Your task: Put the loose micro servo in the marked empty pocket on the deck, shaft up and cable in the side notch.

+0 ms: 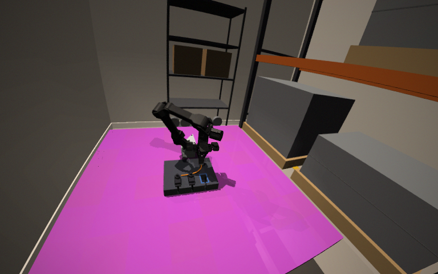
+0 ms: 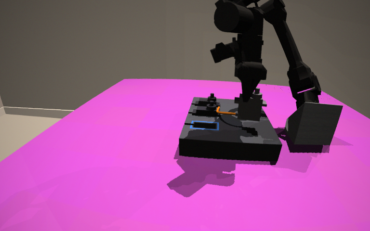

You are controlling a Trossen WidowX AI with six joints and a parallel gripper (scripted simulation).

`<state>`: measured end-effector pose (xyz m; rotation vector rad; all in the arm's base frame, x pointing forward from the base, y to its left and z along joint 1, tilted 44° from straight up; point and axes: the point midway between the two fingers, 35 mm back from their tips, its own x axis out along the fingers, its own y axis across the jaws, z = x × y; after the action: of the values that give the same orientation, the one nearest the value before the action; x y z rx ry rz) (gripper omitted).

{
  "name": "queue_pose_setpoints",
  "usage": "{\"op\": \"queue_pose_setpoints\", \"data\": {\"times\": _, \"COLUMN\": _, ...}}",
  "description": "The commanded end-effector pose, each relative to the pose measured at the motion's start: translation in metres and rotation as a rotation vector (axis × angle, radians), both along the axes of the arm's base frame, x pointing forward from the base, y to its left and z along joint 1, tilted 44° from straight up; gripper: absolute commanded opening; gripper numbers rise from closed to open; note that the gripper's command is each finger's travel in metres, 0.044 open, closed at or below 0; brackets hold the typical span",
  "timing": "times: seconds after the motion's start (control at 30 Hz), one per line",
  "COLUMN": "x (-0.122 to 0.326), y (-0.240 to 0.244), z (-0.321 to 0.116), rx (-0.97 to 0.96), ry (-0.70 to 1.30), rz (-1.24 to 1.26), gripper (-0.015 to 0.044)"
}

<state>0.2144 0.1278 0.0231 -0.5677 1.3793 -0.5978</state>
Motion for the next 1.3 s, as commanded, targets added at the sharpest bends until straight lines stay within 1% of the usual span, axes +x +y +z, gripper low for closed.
{"op": "queue_pose_setpoints", "data": {"times": 0.0, "x": 0.0, "y": 0.002, "z": 0.0, "rx": -0.002, "ry": 0.06, "rz": 0.065, "gripper": 0.0}}
{"op": "queue_pose_setpoints", "data": {"times": 0.27, "x": 0.006, "y": 0.002, "z": 0.0, "rx": -0.002, "ry": 0.059, "rz": 0.065, "gripper": 0.0}}
{"op": "queue_pose_setpoints", "data": {"times": 1.07, "x": 0.101, "y": 0.011, "z": 0.005, "rx": -0.003, "ry": 0.058, "rz": 0.069, "gripper": 0.0}}
{"op": "queue_pose_setpoints", "data": {"times": 1.27, "x": 0.109, "y": 0.012, "z": 0.005, "rx": -0.004, "ry": 0.063, "rz": 0.075, "gripper": 0.0}}
